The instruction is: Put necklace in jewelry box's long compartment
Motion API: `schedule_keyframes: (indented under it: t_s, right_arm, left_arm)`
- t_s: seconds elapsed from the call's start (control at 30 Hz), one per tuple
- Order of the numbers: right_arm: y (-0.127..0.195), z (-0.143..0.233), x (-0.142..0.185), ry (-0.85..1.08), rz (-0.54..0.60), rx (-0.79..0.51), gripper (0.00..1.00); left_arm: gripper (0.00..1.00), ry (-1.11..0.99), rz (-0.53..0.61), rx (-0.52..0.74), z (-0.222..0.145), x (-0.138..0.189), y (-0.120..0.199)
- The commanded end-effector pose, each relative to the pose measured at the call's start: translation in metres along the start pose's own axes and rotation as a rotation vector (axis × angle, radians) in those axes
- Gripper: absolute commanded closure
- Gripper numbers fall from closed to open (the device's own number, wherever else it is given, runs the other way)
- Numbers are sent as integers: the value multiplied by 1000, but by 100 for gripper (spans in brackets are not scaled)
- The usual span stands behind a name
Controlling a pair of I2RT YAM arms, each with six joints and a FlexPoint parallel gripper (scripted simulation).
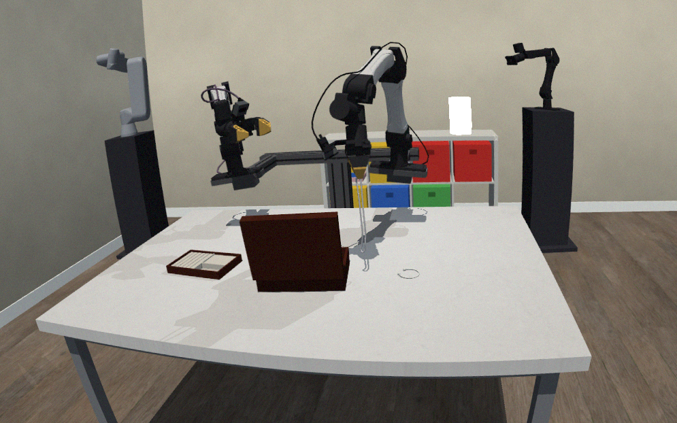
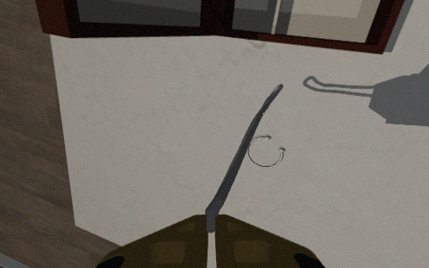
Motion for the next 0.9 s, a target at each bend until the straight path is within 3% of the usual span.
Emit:
schedule_keyframes:
  t_s: [0.0, 0.63, 0.87]
  right_arm:
    - [-2, -2, -9, -14, 10, 84, 0]
    - [1, 7, -11, -35, 52, 280, 0]
    - [4, 9, -11, -38, 61, 338, 0]
  left_arm:
    - [100, 32, -3, -172, 10, -24, 11]
    - [100, -33, -10, -441, -2, -129, 1]
    - [100, -54, -10, -498, -5, -151, -2]
Point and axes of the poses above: on each arm, the point where the finger pads meet when closed, its own y axis back along the fingers, its own z axis across the jaws, x = y × z, the point moved 8 cm from there along y, back along the fingers, and after that the axes turned 5 degrees about -y, right-handed, at the moved point
